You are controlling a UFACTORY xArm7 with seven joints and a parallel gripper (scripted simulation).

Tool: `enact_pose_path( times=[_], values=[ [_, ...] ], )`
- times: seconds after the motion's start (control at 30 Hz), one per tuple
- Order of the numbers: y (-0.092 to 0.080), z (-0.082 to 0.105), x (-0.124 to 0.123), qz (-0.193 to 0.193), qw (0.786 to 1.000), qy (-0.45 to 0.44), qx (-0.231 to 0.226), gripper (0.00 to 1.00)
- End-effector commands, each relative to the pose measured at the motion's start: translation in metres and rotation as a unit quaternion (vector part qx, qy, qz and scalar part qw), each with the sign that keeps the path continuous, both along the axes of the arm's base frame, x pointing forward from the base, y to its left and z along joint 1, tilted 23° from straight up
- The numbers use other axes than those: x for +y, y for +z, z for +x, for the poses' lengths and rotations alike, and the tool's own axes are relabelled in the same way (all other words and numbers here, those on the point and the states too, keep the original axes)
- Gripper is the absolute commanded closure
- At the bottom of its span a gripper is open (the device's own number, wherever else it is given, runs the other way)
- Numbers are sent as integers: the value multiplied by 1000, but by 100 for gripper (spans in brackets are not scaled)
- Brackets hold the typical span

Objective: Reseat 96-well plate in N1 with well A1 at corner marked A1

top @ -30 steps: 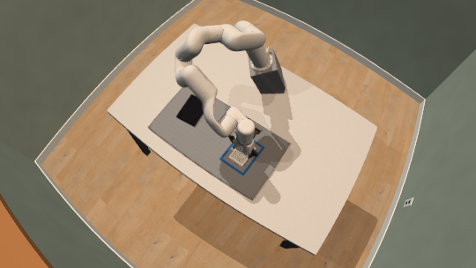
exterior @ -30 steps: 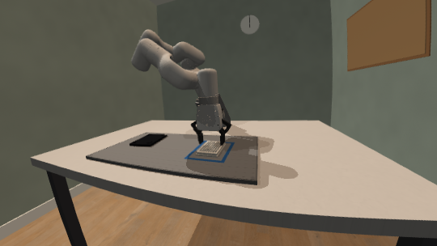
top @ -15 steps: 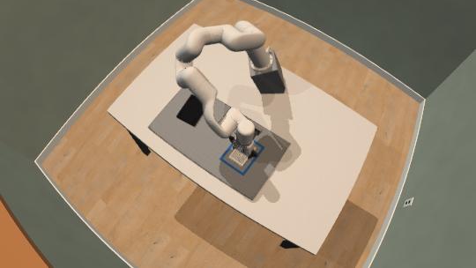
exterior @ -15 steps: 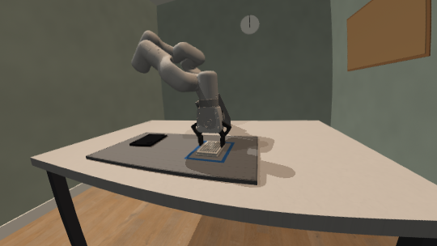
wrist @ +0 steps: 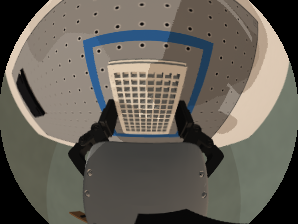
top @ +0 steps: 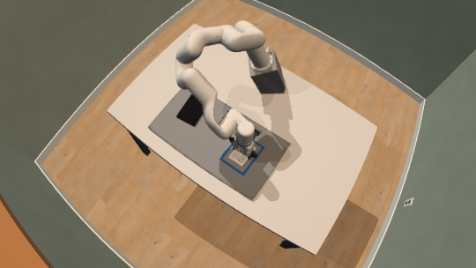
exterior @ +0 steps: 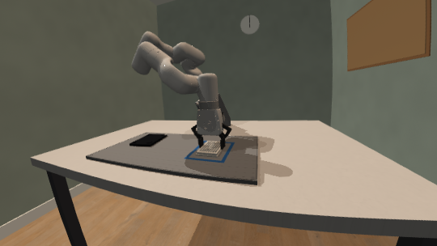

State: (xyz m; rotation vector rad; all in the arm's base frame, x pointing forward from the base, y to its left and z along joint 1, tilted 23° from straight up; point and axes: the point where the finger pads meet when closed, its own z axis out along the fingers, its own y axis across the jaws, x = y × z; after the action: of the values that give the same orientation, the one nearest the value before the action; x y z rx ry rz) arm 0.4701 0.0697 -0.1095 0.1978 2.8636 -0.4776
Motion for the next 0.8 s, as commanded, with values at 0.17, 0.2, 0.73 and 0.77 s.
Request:
enact_pose_path(
  times=[0.17,0.2,0.73,0.77],
  values=[
    [0,1,1,1,1000,1,-1,0],
    [0,1,1,1,1000,1,-1,0],
    [1,1,1,1,1000,1,-1,100],
    [1,1,1,1,1000,1,-1,100]
  ],
)
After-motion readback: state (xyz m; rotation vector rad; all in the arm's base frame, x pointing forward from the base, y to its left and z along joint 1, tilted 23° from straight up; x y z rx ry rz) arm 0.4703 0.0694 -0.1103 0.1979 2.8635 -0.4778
